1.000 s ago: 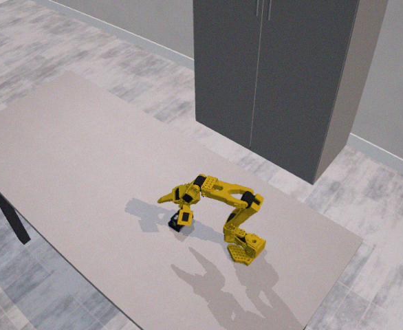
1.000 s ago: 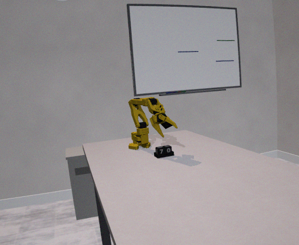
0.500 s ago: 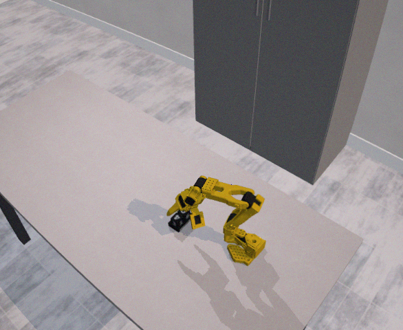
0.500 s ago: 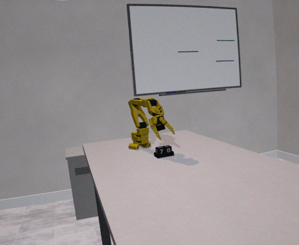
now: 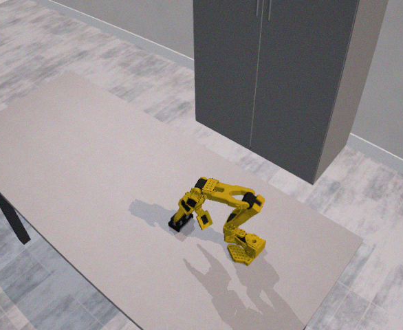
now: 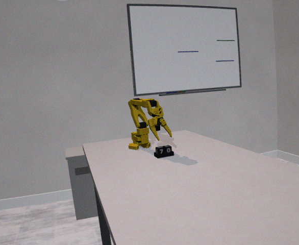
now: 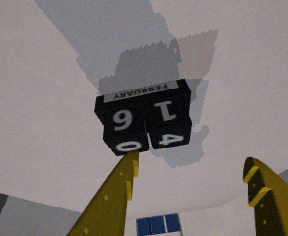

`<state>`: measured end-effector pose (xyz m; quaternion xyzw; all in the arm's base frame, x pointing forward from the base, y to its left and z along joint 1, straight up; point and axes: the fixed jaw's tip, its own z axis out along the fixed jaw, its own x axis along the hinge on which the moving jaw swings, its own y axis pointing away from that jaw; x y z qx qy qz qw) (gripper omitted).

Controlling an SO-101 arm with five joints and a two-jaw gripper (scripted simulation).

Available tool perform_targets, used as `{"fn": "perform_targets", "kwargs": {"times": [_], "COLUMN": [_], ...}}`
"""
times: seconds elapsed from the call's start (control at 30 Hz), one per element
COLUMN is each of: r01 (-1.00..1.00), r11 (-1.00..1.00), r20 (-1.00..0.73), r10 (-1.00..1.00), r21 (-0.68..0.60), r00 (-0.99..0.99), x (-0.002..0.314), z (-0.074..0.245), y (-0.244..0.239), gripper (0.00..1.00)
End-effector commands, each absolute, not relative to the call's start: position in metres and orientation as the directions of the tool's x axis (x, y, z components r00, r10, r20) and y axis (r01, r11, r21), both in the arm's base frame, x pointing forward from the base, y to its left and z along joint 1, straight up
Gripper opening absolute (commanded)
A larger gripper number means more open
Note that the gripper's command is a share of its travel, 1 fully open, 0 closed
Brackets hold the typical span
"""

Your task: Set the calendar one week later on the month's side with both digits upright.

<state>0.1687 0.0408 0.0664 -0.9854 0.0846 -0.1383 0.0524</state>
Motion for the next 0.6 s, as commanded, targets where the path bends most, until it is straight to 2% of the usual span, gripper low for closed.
{"fn": "perform_targets", "kwargs": {"times": [0.0, 0.57], "r01": [-0.100, -0.032], "r11": [-0.988, -0.995], "r20": [0.280, 0.264], "r10": [-0.130, -0.056], "r21": [-0.120, -0.092], "r00": [0.951, 0.963], "x": [0.1677, 0.1639], "z": [0.0697, 0.0676], "y": [0.0419, 0.0407], "gripper": [0.31, 0.30]}}
